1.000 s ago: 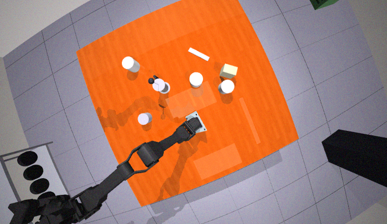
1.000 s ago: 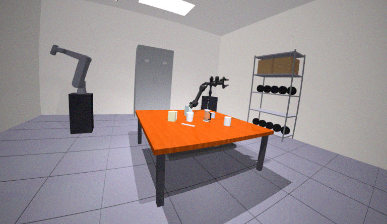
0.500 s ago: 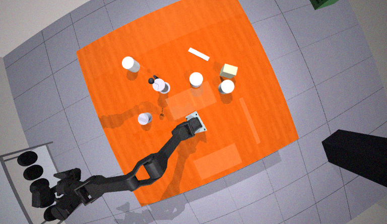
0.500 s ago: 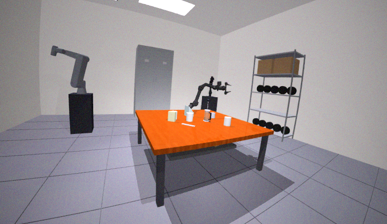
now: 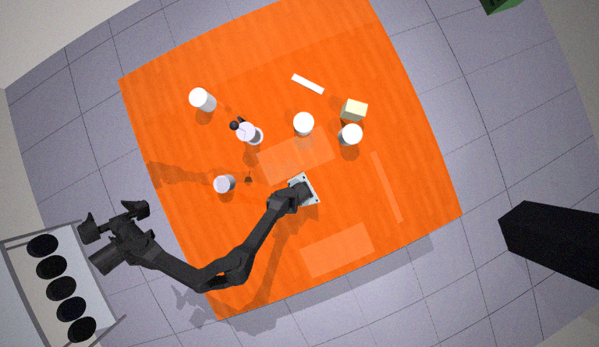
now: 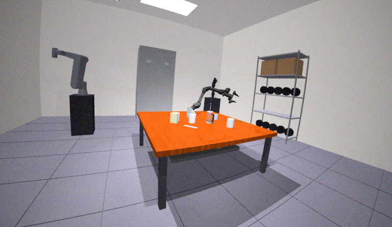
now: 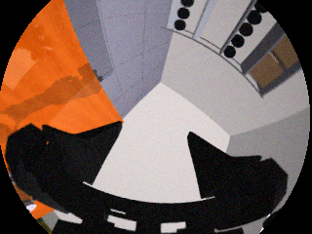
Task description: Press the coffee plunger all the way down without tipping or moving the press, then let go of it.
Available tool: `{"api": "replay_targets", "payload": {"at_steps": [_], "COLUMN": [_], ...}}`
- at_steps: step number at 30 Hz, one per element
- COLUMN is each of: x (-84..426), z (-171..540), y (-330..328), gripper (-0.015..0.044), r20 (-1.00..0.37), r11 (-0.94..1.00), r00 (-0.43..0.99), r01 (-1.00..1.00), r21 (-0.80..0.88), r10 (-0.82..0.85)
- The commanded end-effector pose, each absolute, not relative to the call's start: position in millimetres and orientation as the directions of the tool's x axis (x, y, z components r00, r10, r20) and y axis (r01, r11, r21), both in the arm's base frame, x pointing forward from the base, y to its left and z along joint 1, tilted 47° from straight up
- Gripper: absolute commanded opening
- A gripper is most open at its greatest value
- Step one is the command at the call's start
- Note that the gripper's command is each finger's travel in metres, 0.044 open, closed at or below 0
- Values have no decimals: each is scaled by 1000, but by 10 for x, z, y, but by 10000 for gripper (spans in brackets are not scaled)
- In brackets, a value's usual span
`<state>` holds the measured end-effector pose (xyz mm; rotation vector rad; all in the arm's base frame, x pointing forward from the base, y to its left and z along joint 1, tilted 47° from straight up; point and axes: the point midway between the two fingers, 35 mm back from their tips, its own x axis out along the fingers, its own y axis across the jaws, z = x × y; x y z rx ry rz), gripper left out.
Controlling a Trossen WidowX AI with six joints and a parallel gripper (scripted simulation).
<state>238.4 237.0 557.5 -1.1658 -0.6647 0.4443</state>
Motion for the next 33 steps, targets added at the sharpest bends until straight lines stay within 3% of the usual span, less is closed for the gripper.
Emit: {"api": "replay_targets", "payload": {"at_steps": [1,10,19,26,33], "x": [2864,3515,3528,3153,2767], "z": [4994,3816,2710,2199,2085], "y": [2240,1508,509,-192,-748], "gripper": [440,440,440,440,440], "r20": [44,-343,-625,-620,-418], "r11": [206,114,291,568,731], "r00": [779,778,595,493,601], "r01": [-111,-464,-800,-818,-584], "r21": [-972,-878,-525,-93,352], "r10": [626,526,505,610,681]}}
